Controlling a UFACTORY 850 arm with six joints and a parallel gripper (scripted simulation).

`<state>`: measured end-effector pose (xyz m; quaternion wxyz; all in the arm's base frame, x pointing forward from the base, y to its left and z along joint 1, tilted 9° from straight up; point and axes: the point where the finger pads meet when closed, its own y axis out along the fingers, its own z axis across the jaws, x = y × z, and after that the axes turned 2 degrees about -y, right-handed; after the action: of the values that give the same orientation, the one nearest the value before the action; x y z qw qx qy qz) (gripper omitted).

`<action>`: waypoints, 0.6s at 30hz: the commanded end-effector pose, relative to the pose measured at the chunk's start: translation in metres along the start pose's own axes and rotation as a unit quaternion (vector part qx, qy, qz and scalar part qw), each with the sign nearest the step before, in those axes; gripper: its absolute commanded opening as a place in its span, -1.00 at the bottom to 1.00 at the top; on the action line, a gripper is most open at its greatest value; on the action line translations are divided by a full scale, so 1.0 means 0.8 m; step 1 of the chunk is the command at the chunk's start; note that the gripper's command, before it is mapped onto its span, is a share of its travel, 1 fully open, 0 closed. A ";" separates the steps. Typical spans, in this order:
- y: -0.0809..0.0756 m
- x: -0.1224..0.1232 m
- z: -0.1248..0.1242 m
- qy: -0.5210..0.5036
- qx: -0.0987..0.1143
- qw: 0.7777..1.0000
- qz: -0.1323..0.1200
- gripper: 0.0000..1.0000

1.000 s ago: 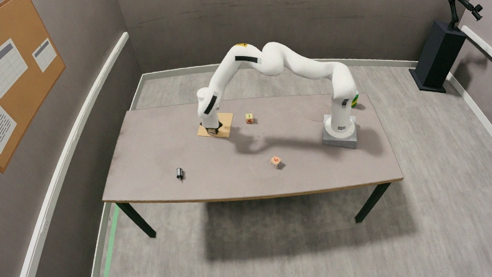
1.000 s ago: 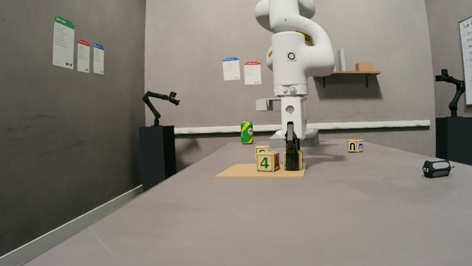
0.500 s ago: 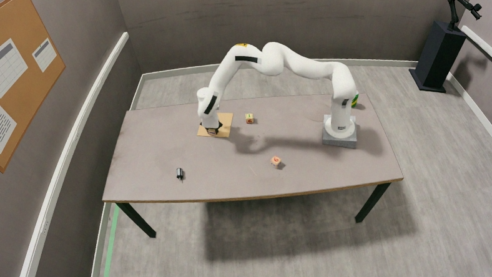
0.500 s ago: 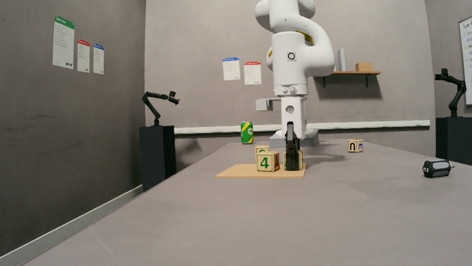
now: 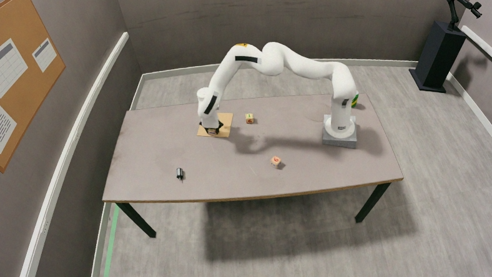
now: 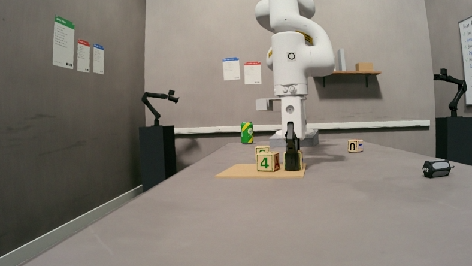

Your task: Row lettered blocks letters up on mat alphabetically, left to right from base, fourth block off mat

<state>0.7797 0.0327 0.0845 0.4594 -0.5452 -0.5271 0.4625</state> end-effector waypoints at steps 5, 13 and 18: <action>-0.002 0.000 -0.001 0.000 -0.001 1.000 0.000 0.30; -0.004 0.000 -0.001 0.000 -0.001 1.000 0.000 0.30; -0.019 0.000 -0.001 0.000 -0.001 1.000 0.000 0.30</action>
<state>0.7786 0.0329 0.0904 0.4595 -0.5450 -0.5270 0.4627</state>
